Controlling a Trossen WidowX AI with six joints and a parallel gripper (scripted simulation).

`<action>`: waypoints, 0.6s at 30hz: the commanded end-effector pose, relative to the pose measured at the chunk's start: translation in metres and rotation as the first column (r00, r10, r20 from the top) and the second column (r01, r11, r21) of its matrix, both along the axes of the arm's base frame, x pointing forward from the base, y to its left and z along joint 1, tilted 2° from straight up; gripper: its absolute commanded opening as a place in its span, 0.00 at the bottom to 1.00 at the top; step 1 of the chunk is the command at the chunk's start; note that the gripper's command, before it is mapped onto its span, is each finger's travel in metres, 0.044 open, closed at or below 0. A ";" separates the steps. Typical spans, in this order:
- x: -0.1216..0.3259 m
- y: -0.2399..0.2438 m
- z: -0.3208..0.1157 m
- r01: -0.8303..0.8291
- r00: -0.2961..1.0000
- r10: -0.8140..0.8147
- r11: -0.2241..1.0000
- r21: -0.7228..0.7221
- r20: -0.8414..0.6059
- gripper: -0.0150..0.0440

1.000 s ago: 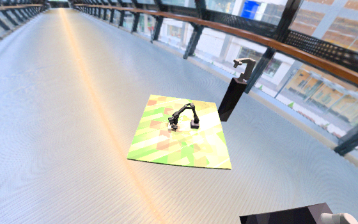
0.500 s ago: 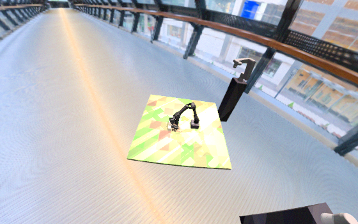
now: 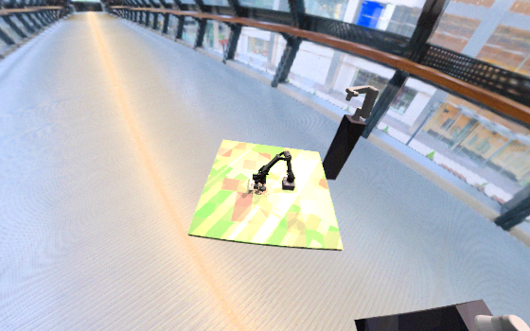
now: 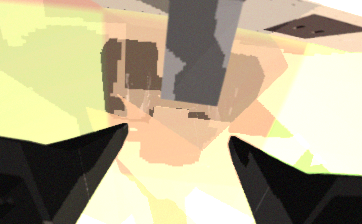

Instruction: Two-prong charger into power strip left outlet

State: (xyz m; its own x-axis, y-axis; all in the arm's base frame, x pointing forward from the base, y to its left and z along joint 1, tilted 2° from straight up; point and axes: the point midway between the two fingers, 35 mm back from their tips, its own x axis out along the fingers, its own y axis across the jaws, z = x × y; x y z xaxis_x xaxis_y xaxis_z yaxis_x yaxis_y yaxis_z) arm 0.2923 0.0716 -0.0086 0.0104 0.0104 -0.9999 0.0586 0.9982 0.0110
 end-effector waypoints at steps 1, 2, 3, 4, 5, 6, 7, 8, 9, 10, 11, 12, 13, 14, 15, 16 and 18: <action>0.007 0.000 0.022 -0.005 0.987 0.008 1.000 -0.017 0.159 1.00; 0.008 0.000 0.029 -0.005 0.977 0.009 1.000 -0.022 0.215 1.00; 0.010 0.000 0.036 -0.003 0.963 0.010 1.000 -0.026 0.270 1.00; 0.011 0.000 0.044 0.000 0.946 0.009 1.000 -0.029 0.325 1.00; 0.012 0.000 0.052 0.004 0.926 0.008 1.000 -0.031 0.378 1.00; 0.013 -0.001 0.060 0.009 0.903 0.005 0.999 -0.031 0.431 1.00; 0.013 -0.001 0.068 0.015 0.877 0.001 0.999 -0.030 0.481 1.00; 0.013 -0.002 0.074 0.020 0.855 -0.003 0.999 -0.029 0.519 1.00; 0.013 -0.002 0.078 0.024 0.841 -0.005 0.999 -0.027 0.542 1.00; 0.013 -0.002 0.079 0.025 0.836 -0.006 0.999 -0.027 0.549 1.00; 0.013 -0.002 0.079 0.025 0.836 -0.006 0.999 -0.027 0.549 1.00; 0.013 -0.002 0.079 0.025 0.836 -0.006 0.999 -0.027 0.549 1.00; 0.013 -0.002 0.079 0.025 0.836 -0.006 0.999 -0.027 0.549 1.00; 0.013 -0.002 0.079 0.025 0.836 -0.006 0.999 -0.027 0.549 1.00; 0.013 -0.002 0.079 0.025 0.836 -0.006 0.999 -0.027 0.549 1.00; 0.013 -0.002 0.079 0.025 0.836 -0.006 0.999 -0.027 0.549 1.00; 0.013 -0.002 0.079 0.025 0.836 -0.006 0.999 -0.027 0.549 1.00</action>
State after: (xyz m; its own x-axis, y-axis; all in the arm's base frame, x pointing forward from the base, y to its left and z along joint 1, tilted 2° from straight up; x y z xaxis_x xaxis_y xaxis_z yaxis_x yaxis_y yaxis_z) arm 0.3045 0.0702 0.0667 0.5402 -0.0242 -0.8412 0.0617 0.9980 0.0108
